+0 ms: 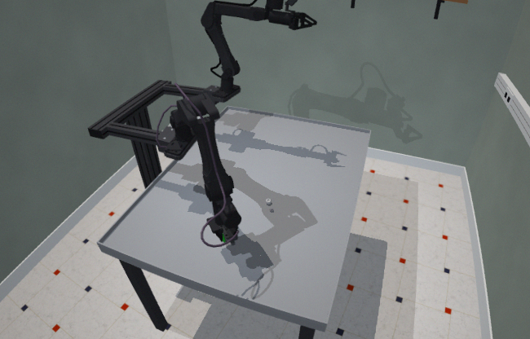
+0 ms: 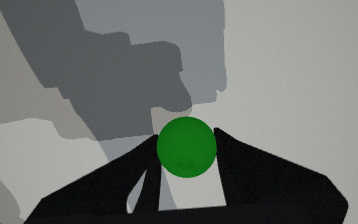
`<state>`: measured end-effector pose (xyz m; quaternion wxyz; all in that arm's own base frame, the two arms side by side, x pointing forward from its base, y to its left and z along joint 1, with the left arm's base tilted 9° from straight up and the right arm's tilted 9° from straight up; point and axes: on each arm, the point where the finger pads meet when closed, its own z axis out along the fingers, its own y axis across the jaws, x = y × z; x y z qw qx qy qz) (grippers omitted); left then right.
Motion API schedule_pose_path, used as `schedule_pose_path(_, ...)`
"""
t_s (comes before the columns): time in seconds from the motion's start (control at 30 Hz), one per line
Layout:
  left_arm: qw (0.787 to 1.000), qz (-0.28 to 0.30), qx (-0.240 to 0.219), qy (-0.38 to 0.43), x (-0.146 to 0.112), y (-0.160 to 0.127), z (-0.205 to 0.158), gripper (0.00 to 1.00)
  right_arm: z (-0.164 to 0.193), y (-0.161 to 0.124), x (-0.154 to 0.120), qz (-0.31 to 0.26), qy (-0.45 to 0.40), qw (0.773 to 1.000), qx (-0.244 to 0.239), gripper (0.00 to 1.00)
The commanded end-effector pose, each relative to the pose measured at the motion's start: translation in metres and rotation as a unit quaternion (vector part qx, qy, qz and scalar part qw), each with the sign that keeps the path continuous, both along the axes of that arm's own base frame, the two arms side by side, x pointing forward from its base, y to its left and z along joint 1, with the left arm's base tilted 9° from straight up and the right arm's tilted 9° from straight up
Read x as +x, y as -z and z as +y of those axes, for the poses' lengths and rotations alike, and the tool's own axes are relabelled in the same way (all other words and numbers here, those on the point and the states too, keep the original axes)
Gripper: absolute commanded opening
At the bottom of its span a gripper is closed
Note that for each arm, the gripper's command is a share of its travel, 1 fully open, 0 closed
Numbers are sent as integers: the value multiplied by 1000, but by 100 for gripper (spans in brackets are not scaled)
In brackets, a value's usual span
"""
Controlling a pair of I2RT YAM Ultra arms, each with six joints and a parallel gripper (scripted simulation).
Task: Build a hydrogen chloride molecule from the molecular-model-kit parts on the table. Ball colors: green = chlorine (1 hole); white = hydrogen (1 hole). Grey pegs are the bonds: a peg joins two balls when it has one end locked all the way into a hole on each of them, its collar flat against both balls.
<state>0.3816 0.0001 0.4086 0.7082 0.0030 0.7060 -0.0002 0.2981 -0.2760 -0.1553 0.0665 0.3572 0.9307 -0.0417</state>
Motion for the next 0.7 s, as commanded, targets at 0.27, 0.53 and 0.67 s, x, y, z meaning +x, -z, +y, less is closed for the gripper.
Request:
schedule_pose_path(0.27, 1000, -4, 4, 9, -9, -6, -3, 100, -11, -18, 12, -22, -4, 999, -26, 0)
schedule_pose_path(0.53, 1000, -4, 4, 9, -9, -6, -3, 100, 3, 4, -3, 9, -6, 1000, 0, 0)
schedule_pose_path(0.67, 1000, -4, 4, 9, -9, -6, -3, 100, 3, -1, 0, 5, -7, 1000, -3, 0)
